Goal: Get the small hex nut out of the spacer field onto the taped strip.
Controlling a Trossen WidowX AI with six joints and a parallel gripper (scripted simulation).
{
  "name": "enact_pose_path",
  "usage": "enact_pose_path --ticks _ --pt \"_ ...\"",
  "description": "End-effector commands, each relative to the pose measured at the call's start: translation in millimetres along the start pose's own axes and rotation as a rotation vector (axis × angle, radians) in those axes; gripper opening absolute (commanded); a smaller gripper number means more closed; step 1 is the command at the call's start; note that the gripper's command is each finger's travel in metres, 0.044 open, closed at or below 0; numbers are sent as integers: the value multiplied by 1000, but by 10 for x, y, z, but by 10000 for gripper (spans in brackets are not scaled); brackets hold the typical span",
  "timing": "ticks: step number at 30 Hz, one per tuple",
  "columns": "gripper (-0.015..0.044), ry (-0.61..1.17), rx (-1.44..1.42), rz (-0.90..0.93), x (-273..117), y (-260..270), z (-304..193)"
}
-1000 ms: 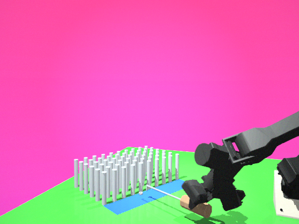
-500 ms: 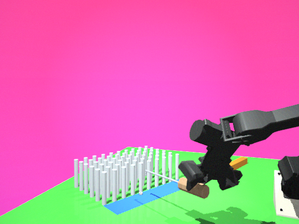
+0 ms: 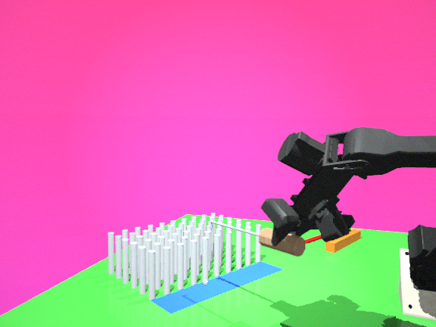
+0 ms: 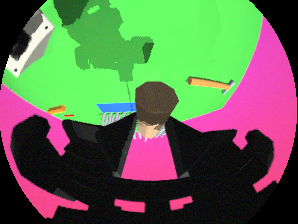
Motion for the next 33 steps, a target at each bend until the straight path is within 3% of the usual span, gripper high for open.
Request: enact_pose_path --ticks 1,19,33 --pt "0 12 23 24 49 32 -74" --pt "0 213 310 215 250 569 -1104" --pt "0 303 506 382 271 1354 -1789"
Point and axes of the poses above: the point midway between the two fingers, 35 mm back from their tips, its own x axis out along the fingers, its own y axis across the jaws, z = x × y, the point moved 8 cm from there along -x, back along the fingers, and after that the axes turned 7 degrees about x, right-handed, at the moved point
